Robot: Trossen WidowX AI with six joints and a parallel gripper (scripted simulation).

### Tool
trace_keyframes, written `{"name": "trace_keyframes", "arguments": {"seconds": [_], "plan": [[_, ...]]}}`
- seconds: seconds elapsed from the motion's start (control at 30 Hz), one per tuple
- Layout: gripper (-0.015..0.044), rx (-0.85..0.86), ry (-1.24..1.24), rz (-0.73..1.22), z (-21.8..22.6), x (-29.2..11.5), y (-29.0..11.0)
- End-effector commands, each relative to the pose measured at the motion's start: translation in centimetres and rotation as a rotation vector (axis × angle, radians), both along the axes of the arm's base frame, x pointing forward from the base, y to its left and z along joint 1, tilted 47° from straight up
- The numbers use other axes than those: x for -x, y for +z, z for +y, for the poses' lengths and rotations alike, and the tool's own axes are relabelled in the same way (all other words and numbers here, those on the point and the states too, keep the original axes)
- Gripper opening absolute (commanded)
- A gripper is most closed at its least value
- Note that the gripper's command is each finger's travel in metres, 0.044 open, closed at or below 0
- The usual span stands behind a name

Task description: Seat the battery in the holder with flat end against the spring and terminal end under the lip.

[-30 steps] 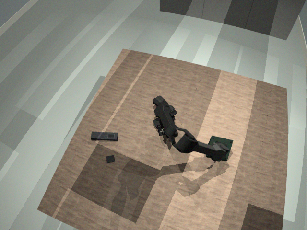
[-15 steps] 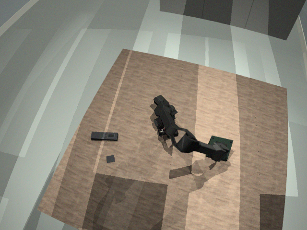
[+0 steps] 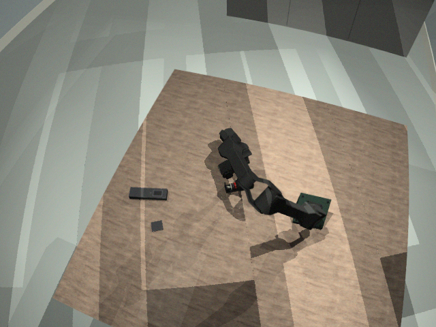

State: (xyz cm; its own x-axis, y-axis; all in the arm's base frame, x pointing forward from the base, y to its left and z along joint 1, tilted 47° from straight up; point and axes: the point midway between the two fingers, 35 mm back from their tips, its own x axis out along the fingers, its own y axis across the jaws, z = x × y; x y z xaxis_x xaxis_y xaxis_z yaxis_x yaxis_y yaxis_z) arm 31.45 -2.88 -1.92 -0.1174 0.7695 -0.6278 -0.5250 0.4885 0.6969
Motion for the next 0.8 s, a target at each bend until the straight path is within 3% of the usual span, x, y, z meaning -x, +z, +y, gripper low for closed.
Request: {"name": "trace_keyframes", "arguments": {"seconds": [0.0,0.77], "plan": [[0.0440,0.010,-0.003,-0.020,-2.84,-0.35,2.69],[0.0440,0.010,-0.003,-0.020,-3.25,-0.27,3.09]]}}
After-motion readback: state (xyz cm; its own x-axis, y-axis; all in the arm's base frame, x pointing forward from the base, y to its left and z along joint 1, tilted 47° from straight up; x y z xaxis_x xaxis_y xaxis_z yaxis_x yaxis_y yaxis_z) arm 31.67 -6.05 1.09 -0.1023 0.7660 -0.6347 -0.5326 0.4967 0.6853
